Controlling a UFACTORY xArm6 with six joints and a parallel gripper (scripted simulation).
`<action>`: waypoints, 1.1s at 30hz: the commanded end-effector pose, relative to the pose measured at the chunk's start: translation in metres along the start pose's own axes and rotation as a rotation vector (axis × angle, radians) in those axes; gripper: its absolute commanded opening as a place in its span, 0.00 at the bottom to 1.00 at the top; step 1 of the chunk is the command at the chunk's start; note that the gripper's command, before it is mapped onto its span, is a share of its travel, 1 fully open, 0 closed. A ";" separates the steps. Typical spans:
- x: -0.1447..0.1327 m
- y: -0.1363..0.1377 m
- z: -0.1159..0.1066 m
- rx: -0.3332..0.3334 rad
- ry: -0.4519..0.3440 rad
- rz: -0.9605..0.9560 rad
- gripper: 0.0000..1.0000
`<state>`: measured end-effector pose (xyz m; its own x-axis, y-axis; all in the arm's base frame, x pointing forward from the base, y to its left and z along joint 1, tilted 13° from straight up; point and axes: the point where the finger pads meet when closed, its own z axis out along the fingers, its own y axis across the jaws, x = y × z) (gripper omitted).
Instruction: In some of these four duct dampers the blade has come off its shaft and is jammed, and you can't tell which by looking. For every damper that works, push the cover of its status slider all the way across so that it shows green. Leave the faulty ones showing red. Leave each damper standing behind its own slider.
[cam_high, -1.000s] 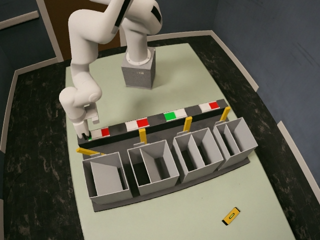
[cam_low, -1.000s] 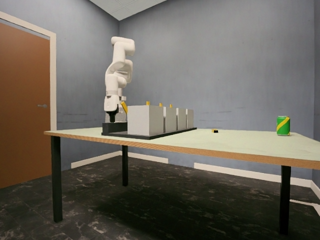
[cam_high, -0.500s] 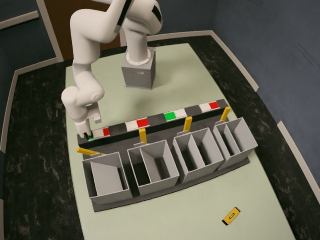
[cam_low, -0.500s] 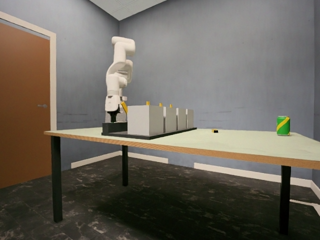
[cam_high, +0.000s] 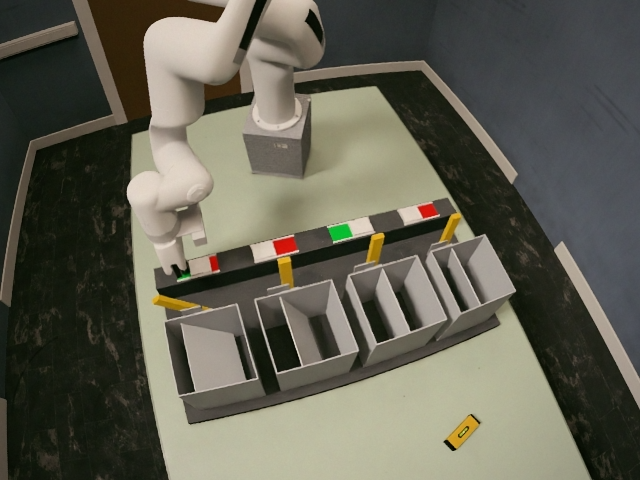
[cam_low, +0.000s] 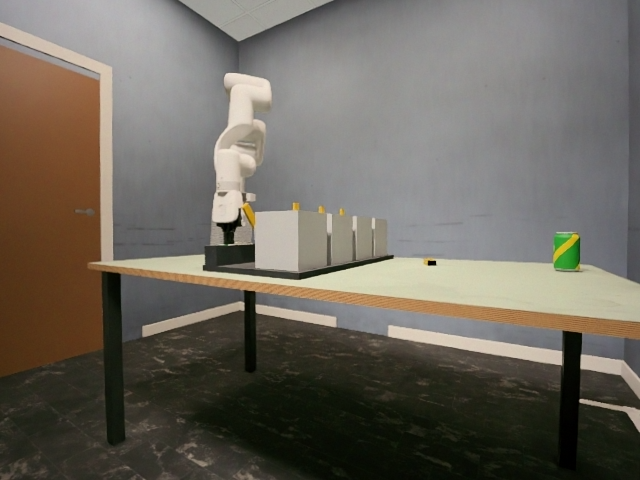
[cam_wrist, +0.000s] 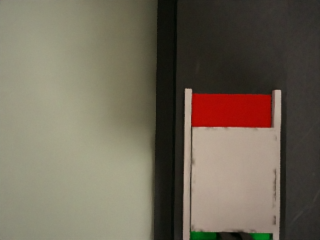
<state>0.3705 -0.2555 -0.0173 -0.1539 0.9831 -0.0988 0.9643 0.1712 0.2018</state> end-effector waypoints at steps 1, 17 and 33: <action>0.001 0.001 -0.001 -0.002 -0.002 0.000 0.00; 0.007 0.001 -0.001 -0.002 -0.002 0.000 0.00; 0.012 0.001 -0.001 -0.002 -0.002 0.000 0.00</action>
<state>0.3686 -0.2433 -0.0185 -0.1538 0.9831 -0.0989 0.9643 0.1712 0.2019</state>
